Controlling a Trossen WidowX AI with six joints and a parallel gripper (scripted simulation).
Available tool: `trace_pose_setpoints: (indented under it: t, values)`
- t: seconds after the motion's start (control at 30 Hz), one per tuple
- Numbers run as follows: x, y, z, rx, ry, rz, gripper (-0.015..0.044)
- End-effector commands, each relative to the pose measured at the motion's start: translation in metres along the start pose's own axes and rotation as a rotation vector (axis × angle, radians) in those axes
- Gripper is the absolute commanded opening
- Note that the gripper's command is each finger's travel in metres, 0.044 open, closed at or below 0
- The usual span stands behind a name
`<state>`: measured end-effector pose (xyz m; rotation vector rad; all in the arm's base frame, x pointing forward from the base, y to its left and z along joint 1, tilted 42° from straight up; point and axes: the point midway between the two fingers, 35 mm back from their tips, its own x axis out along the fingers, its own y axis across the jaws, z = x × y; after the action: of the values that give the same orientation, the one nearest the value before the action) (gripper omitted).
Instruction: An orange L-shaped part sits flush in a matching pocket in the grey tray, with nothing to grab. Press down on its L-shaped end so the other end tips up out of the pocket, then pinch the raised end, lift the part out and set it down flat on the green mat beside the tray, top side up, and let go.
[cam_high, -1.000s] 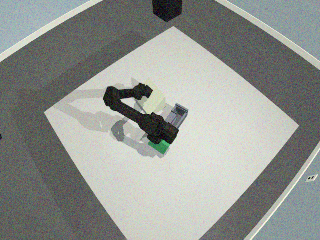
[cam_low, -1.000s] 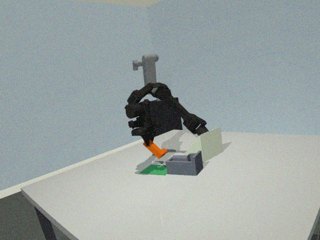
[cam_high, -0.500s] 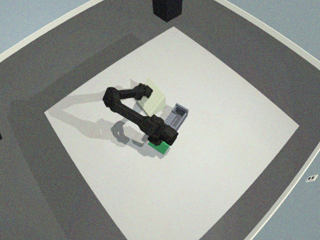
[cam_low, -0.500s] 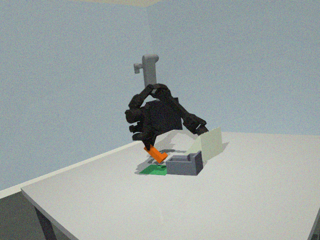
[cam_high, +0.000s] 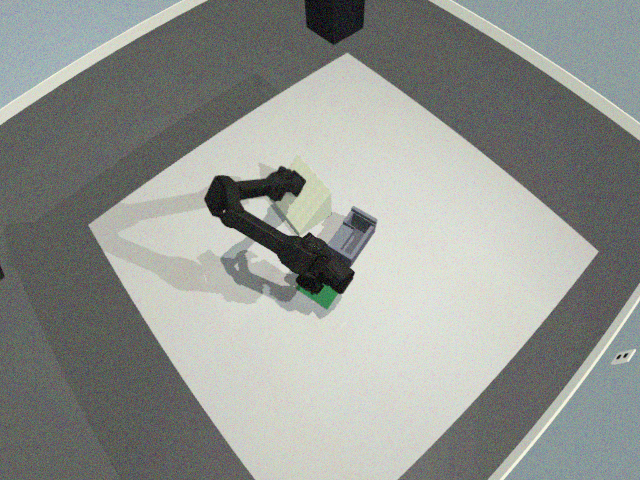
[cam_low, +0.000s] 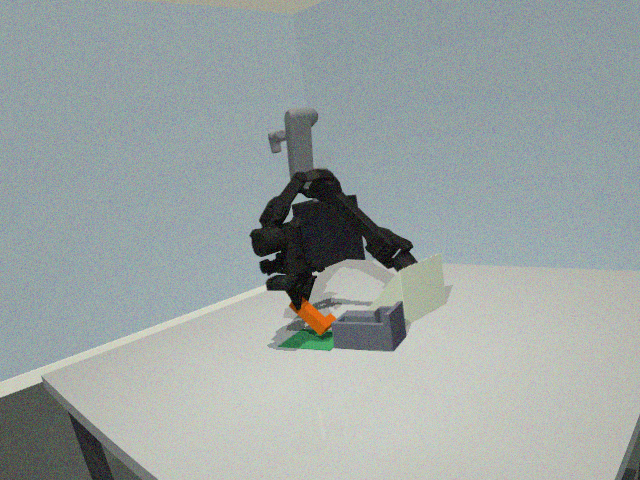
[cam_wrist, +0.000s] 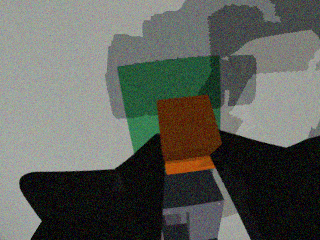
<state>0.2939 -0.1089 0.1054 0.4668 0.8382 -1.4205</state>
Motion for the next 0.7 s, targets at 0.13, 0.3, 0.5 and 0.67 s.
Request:
trace_pose_setpoints:
  t: [0.13, 0.3, 0.5, 0.67]
  values:
    - [0.0138, -0.0018, -0.0003, -0.006, -0.003, -0.007, 0.0000]
    - [0.0161, -0.0020, -0.0002, -0.006, -0.003, -0.007, 0.0000]
    - [0.0162, -0.0020, -0.0002, -0.006, -0.003, -0.007, 0.0000]
    - [0.0162, -0.0020, -0.0002, -0.006, -0.003, -0.007, 0.0000]
